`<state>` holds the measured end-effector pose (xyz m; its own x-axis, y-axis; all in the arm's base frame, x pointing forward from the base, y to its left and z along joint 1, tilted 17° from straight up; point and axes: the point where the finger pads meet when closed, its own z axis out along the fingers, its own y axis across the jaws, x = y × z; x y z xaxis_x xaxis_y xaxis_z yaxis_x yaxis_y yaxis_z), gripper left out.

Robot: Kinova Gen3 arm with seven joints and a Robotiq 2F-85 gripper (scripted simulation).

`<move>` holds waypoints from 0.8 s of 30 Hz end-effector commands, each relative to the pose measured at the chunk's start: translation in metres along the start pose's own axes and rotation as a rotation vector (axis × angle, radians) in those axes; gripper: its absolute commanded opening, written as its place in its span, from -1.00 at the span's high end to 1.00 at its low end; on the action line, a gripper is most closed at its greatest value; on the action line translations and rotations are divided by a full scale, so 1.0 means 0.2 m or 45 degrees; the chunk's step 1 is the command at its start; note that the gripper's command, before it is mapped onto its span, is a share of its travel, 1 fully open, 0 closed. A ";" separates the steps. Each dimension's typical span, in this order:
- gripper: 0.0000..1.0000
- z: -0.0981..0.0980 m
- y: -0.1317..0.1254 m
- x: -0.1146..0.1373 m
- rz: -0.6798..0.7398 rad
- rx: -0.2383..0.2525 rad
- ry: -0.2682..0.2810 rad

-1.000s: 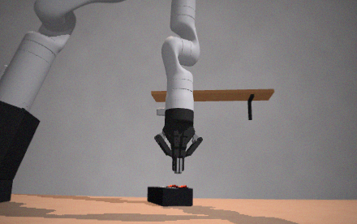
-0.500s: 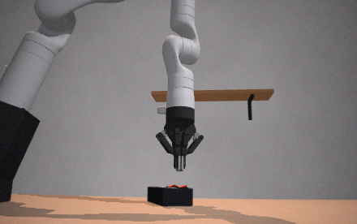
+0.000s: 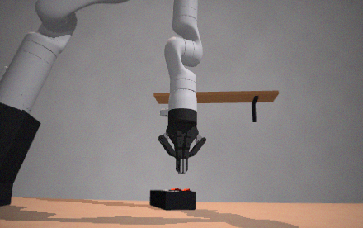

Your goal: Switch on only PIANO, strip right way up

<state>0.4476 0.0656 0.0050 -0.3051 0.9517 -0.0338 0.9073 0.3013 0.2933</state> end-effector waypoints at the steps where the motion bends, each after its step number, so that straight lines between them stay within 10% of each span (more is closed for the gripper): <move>1: 1.00 -0.01 0.02 0.12 -0.031 0.005 0.007; 9: 1.00 -0.06 0.04 0.41 -0.029 -0.005 0.008; 24: 1.00 -0.07 0.05 0.43 -0.029 -0.008 0.009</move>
<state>0.4263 0.1470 0.0164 -0.3204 0.9467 -0.0329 0.8998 0.3150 0.3020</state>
